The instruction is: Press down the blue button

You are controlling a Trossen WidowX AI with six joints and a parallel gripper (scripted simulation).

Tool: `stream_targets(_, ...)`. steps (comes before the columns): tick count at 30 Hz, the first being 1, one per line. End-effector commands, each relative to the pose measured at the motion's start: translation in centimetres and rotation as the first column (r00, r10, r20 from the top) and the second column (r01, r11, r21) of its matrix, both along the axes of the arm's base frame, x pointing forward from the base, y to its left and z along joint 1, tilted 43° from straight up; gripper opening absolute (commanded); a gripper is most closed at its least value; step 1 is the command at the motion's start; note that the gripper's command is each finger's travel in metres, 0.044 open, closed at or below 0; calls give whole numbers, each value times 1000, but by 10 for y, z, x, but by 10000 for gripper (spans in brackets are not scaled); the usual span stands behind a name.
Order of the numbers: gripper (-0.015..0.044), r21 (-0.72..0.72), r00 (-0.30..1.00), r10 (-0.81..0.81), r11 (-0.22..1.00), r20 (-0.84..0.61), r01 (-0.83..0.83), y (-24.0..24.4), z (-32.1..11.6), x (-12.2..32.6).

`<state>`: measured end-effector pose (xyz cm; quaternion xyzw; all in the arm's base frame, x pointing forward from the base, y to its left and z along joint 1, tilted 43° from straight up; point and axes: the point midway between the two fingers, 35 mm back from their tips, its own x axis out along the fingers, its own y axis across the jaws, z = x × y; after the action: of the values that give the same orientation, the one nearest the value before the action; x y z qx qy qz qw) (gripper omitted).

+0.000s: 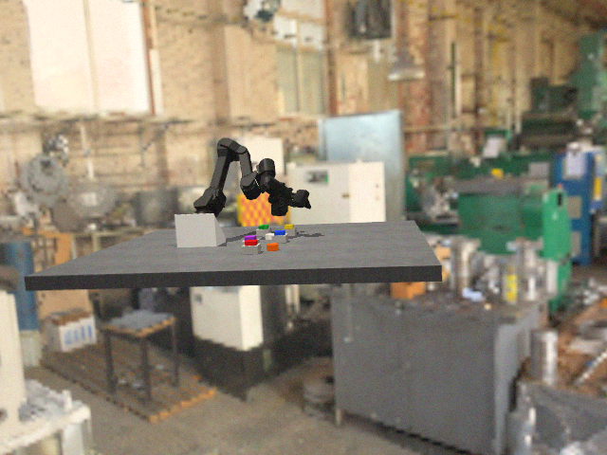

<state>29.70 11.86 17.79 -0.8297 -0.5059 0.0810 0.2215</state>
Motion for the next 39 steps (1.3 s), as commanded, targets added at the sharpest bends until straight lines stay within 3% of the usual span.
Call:
stream_targets(1, 400, 6, 1000, -4, 1000, -21, 5, -1, -1, 2)
stream_targets(3, 400, 52, 981, -37, 998, -189, 47, -10, -10, 20)
stream_targets(6, 400, 134, 836, -82, 974, -543, 183, -32, -33, 53)
stream_targets(10, 400, 161, 469, -58, 896, -881, 413, -65, -66, 82)
stream_targets(14, 400, 92, 94, 44, 792, -995, 604, -91, -92, 91)
stream_targets(18, 400, -35, -218, 185, 680, -958, 732, -113, -110, 89)
stream_targets(26, 400, -290, -528, 438, 501, -728, 815, -143, -126, 76)
stream_targets(32, 400, -504, -633, 614, 401, -472, 765, -158, -130, 54)
stream_targets(39, 400, -732, -605, 783, 326, -146, 599, -170, -122, 22)
